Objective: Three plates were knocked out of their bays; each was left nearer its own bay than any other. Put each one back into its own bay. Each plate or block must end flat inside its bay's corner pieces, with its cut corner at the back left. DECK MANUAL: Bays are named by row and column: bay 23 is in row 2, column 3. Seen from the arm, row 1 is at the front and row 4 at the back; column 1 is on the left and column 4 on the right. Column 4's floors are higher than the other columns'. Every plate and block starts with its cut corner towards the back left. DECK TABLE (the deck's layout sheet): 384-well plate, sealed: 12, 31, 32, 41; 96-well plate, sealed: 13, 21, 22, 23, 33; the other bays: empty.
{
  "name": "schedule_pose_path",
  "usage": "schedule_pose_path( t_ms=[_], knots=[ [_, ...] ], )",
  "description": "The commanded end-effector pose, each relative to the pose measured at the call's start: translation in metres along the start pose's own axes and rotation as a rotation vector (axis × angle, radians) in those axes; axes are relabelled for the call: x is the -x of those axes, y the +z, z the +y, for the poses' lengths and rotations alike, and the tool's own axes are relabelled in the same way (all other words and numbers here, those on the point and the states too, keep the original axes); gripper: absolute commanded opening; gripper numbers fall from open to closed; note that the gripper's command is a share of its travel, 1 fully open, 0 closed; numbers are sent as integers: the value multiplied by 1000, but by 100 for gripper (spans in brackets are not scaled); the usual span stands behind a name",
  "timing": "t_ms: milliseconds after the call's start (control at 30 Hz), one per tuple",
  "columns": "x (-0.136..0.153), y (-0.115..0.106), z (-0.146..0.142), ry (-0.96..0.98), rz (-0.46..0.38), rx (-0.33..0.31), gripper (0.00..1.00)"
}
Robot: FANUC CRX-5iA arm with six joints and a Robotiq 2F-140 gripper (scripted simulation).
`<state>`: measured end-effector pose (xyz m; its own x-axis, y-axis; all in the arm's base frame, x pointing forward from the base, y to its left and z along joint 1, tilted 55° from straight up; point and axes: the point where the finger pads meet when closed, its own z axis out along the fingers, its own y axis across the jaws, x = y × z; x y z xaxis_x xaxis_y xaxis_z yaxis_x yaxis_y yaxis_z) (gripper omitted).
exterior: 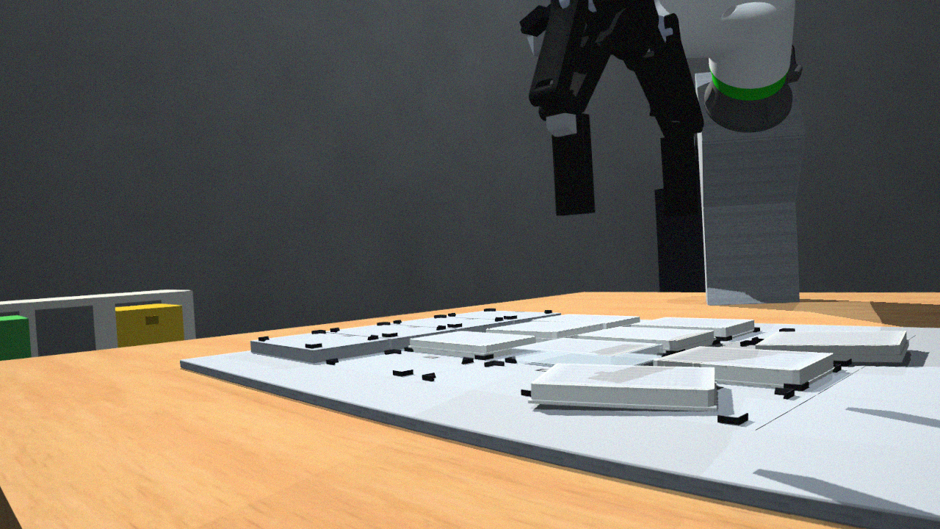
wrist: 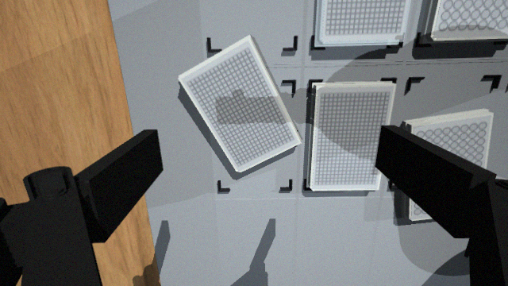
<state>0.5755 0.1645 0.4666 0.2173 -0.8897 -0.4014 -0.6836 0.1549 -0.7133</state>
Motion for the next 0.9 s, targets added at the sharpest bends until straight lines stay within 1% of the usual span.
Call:
schedule_pose_path(
  t_ms=[0,67,400,467,867],
  knots=[
    [-6,1,4,65,0,-2,70],
    [-12,2,8,104,0,-2,70],
    [-44,11,32,104,0,-2,70],
    [-44,11,32,104,0,-2,70],
    [-81,22,60,104,0,-2,70]
  ],
)
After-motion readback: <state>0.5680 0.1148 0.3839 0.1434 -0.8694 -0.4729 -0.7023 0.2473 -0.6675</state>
